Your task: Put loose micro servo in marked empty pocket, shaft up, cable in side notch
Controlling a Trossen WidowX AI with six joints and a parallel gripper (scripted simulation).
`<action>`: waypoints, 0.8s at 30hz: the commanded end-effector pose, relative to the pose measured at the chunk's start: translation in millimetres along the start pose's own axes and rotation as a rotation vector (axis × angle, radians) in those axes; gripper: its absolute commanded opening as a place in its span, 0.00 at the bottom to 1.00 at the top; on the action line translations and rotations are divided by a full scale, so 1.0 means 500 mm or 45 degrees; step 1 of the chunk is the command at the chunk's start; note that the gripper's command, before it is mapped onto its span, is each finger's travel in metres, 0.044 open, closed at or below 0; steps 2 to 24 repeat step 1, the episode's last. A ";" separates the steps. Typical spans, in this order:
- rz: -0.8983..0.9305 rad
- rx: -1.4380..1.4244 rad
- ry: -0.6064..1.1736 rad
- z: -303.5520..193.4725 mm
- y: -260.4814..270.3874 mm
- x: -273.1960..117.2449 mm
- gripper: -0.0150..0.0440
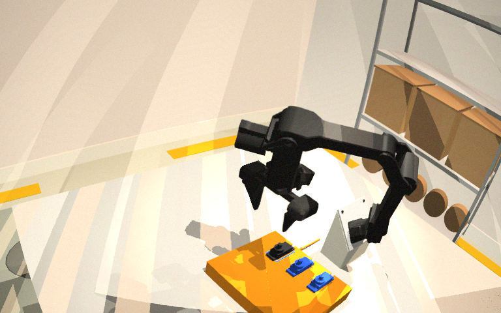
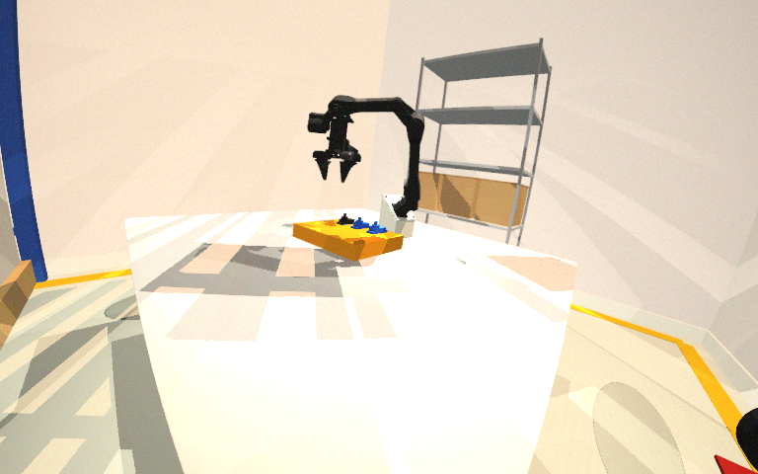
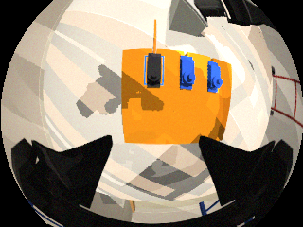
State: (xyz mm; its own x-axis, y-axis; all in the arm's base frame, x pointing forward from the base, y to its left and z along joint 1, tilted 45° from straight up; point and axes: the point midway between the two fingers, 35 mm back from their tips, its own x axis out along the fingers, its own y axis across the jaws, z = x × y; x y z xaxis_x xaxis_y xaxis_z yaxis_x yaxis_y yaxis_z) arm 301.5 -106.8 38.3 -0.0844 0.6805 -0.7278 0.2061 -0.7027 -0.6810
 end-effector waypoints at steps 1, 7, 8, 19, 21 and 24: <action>0.002 -0.007 -0.004 0.001 0.000 -0.001 1.00; 0.002 -0.007 -0.004 0.001 0.000 -0.001 1.00; 0.002 -0.007 -0.004 0.001 0.000 -0.001 1.00; 0.002 -0.007 -0.004 0.001 0.000 -0.001 1.00; 0.002 -0.007 -0.004 0.001 0.000 -0.001 1.00; 0.002 -0.007 -0.004 0.001 0.000 -0.001 1.00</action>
